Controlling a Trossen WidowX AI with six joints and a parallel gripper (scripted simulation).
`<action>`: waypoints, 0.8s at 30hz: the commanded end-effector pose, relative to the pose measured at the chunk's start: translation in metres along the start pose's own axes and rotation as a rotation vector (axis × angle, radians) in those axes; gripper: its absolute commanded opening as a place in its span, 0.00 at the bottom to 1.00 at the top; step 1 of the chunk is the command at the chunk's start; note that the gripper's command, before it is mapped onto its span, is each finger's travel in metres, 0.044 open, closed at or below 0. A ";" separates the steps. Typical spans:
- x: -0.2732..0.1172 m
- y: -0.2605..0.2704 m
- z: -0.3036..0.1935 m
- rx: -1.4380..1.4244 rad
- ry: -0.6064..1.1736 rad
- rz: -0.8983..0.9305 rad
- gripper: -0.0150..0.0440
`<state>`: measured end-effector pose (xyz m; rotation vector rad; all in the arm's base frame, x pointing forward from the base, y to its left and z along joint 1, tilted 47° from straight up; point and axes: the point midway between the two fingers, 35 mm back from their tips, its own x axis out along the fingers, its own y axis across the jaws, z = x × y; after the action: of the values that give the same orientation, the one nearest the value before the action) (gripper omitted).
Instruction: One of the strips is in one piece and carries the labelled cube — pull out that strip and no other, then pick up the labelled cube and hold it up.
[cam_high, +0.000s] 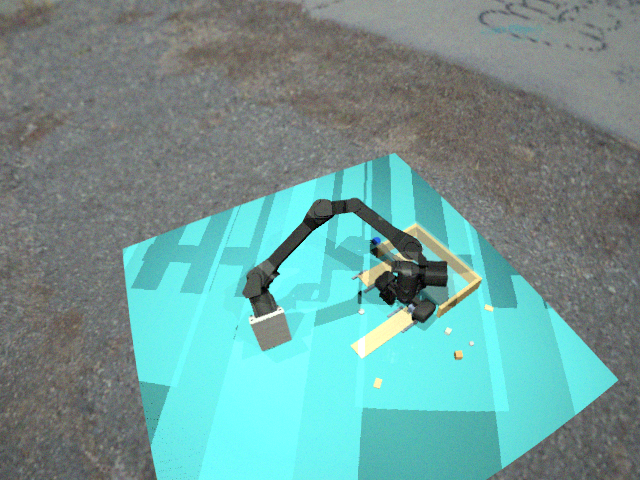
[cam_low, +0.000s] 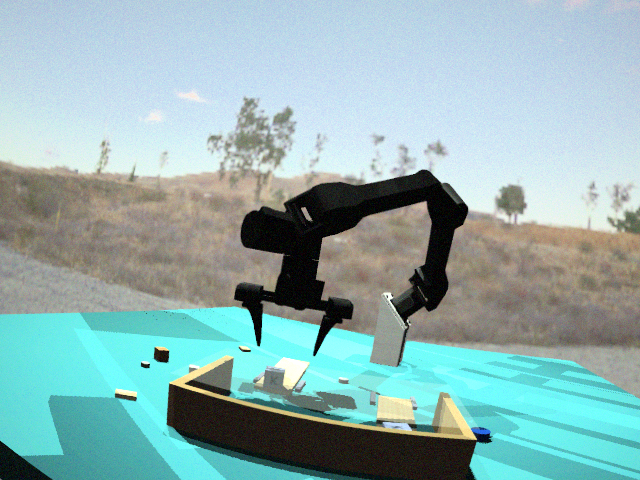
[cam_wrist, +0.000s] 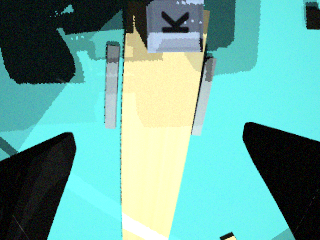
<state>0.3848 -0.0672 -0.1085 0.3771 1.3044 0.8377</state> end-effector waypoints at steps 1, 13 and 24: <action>-0.003 -0.002 0.014 0.000 -0.006 0.000 1.00; -0.009 -0.009 0.053 -0.001 -0.007 0.000 0.96; 0.007 -0.010 0.054 -0.001 -0.008 0.000 0.68</action>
<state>0.4400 -0.0610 -0.1028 0.3698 1.2957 0.8359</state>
